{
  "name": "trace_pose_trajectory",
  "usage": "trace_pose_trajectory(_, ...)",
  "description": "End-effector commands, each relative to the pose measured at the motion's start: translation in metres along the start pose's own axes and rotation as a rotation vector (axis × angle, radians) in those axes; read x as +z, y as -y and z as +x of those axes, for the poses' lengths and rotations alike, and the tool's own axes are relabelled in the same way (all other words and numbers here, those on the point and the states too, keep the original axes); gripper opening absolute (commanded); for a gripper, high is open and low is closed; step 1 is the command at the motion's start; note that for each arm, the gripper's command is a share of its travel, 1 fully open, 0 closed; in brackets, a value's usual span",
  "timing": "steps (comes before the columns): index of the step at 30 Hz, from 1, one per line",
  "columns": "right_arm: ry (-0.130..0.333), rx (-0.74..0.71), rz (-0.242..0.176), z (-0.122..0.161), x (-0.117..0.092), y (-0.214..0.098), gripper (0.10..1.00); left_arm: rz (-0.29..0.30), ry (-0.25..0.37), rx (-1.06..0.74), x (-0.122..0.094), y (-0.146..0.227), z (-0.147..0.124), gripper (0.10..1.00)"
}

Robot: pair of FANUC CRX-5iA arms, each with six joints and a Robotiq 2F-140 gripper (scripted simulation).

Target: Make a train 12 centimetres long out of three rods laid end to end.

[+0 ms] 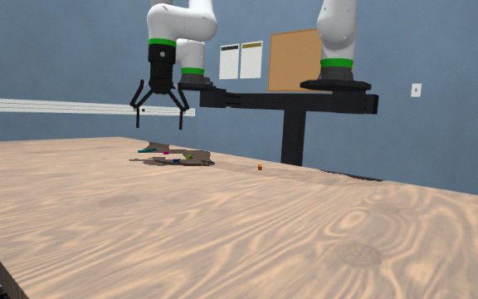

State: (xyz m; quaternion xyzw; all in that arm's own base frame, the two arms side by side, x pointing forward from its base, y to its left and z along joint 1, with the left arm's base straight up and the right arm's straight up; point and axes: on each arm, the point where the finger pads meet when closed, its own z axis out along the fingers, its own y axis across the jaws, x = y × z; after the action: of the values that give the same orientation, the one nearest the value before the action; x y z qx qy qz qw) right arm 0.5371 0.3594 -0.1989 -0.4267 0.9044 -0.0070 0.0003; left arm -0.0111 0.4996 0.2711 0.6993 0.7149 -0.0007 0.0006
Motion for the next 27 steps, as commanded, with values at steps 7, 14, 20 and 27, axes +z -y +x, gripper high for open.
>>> trace_pose_trajectory(7, 0.009, -0.364, -0.011, 0.022, 0.002, 0.009, 1.000, 0.000, -0.002, 0.000, -0.001, 0.000, 0.000, 1.000)
trace_pose_trajectory(14, 0.010, -0.528, -0.010, 0.033, 0.003, 0.013, 1.000, 0.000, -0.002, 0.000, -0.001, 0.000, 0.000, 1.000)
trace_pose_trajectory(20, 0.011, -0.775, -0.009, 0.049, 0.005, 0.019, 1.000, 0.000, -0.002, 0.000, -0.001, 0.000, 0.000, 1.000)
trace_pose_trajectory(27, 0.013, -1.005, -0.008, 0.065, 0.006, 0.023, 1.000, 0.000, -0.002, 0.000, -0.001, 0.000, 0.000, 1.000)
